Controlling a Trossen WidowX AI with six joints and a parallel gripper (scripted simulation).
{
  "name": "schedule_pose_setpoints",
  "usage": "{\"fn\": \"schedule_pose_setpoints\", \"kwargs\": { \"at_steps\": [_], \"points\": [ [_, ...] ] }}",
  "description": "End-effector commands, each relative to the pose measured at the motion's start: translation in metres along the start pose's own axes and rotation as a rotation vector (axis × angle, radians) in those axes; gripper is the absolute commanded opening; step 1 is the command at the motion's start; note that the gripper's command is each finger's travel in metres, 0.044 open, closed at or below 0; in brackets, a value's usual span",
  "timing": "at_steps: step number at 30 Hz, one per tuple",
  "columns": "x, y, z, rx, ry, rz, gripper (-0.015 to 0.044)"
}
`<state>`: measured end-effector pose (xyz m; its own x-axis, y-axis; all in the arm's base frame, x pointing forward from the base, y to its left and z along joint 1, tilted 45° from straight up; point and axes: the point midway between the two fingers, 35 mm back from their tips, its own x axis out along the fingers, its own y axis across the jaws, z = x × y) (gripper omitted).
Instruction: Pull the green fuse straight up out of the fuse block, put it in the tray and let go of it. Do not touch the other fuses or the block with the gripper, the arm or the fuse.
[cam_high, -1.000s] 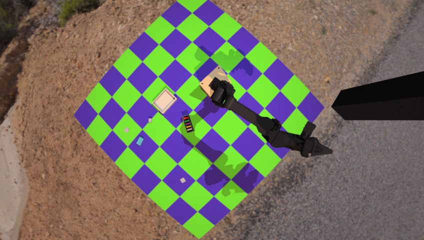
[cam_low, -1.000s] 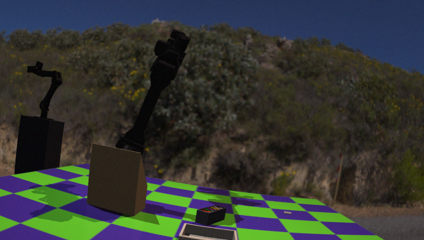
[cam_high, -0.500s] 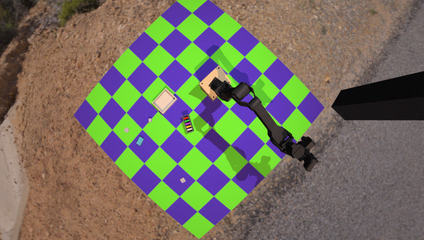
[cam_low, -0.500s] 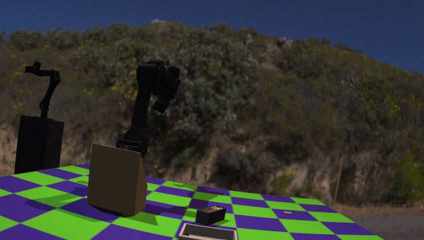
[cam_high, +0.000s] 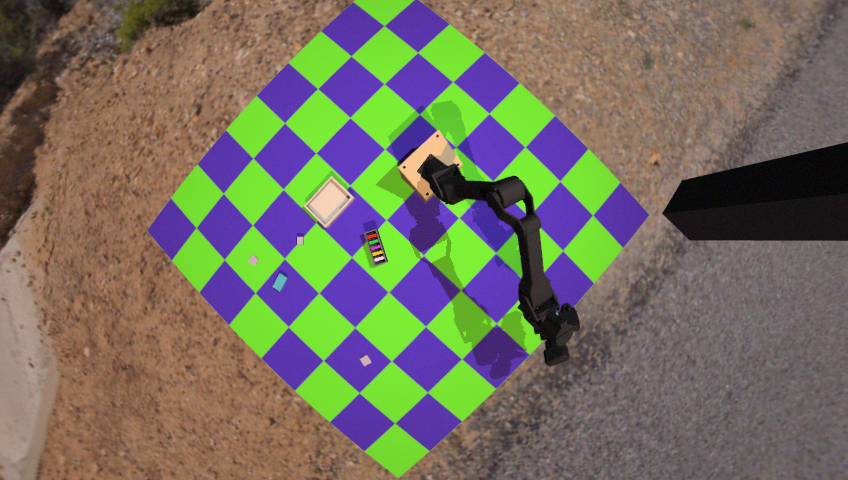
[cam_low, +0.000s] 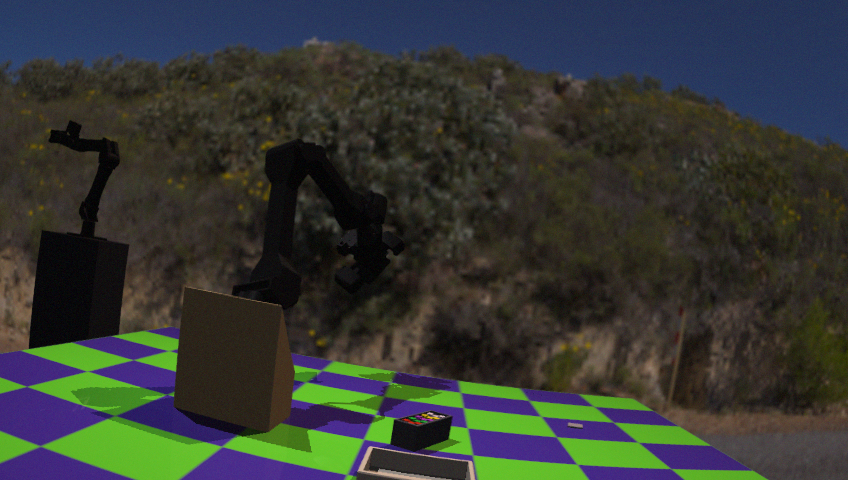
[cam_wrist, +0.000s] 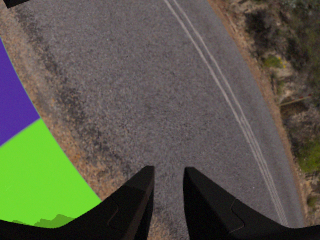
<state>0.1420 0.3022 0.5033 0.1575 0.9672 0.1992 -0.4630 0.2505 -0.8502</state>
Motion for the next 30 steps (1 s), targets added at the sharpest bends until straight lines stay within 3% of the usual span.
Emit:
{"fn": "schedule_pose_setpoints", "kwargs": {
  "at_steps": [1,15,23,30],
  "points": [
    [-0.001,0.012,-0.060,0.123,0.147,0.049,0.0067],
    [-0.064,0.068,-0.252,0.666,0.682,0.079,0.0067],
    [-0.152,0.118,-0.344,1.152,0.981,-0.009,0.0067],
    [-0.247,0.172,-0.387,1.672,1.197,-0.198,0.0067]
  ]
}}
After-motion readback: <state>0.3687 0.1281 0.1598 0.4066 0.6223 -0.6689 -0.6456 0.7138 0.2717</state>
